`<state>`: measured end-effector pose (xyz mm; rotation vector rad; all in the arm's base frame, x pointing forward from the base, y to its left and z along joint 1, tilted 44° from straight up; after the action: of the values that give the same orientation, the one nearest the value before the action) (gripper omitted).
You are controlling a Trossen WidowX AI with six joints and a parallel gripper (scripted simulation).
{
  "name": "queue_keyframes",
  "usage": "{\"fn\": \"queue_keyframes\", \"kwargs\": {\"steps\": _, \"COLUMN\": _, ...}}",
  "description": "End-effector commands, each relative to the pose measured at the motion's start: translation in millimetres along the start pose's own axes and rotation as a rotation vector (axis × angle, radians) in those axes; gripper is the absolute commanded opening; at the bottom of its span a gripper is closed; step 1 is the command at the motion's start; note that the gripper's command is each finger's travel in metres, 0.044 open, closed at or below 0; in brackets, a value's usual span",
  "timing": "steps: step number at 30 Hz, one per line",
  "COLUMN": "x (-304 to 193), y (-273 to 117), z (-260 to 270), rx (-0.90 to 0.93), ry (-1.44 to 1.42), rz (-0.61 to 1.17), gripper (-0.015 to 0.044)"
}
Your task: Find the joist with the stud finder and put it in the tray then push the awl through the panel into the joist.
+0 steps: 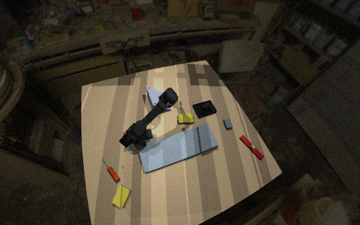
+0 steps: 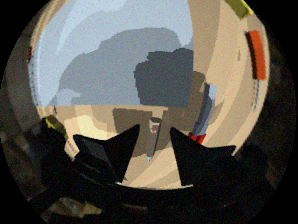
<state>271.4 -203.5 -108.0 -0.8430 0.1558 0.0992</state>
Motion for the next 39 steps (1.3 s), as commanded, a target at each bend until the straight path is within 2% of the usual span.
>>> {"fn": "queue_keyframes", "kwargs": {"steps": 1, "x": -0.3, "y": 1.1, "z": 0.2, "rx": 0.004, "ry": 0.004, "rz": -0.001, "gripper": 0.0151}}
{"fn": "queue_keyframes", "kwargs": {"steps": 3, "x": -0.3, "y": 1.1, "z": 0.2, "rx": 0.004, "ry": 0.004, "rz": -0.001, "gripper": 0.0099}}
{"fn": "queue_keyframes", "kwargs": {"steps": 11, "x": -0.3, "y": 1.1, "z": 0.2, "rx": 0.004, "ry": 0.004, "rz": -0.001, "gripper": 0.0045}}
{"fn": "queue_keyframes", "kwargs": {"steps": 13, "x": 0.0, "y": -1.8, "z": -0.1, "rx": 0.004, "ry": 0.004, "rz": -0.001, "gripper": 0.0}}
{"fn": "queue_keyframes", "kwargs": {"steps": 34, "x": -8.3, "y": -118.2, "z": -2.4, "rx": 0.001, "ry": 0.006, "rz": 0.0, "gripper": 0.0}}
{"fn": "queue_keyframes", "kwargs": {"steps": 39, "x": -9.7, "y": -122.5, "z": -1.6, "rx": -0.008, "ry": 0.013, "rz": -0.001, "gripper": 0.0}}
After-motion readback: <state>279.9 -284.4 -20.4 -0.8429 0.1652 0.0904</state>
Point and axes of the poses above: the point midway between the two fingers, 35 mm back from their tips, its own y axis out along the fingers, its own z axis across the jaws, x = y × z, the point moved 10 cm from there along -y, back along the fingers, and after that the axes turned 8 degrees about y, right-handed, at the moved point
